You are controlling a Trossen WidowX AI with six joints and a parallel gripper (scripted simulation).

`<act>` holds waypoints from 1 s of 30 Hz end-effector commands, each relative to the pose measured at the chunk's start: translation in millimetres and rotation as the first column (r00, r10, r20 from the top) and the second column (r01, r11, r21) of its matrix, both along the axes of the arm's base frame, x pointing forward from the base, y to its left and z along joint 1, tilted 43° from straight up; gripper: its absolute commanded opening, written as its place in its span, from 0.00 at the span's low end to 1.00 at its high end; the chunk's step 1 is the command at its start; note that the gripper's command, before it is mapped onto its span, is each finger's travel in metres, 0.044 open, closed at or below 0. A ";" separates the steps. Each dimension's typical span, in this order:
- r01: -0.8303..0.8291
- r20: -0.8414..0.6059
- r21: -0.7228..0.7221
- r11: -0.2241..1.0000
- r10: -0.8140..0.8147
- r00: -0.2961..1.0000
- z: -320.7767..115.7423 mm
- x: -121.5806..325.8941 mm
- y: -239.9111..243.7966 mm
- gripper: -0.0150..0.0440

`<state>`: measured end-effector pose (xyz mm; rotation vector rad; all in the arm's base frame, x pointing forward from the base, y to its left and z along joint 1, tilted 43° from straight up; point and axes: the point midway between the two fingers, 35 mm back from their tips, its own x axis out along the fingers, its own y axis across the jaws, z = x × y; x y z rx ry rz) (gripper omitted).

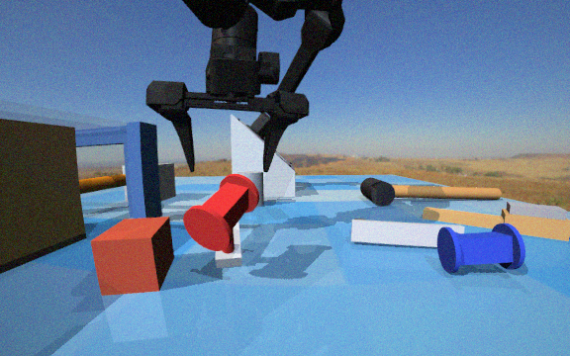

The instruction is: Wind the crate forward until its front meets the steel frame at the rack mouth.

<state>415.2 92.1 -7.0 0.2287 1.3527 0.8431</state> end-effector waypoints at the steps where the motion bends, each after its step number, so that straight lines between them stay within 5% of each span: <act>1: 0.054 -0.055 0.040 0.998 -0.052 0.997 5.1 0.1 4.5 1.00; 30: 0.054 -0.053 0.043 0.998 -0.052 0.997 -36.8 37.0 45.2 1.00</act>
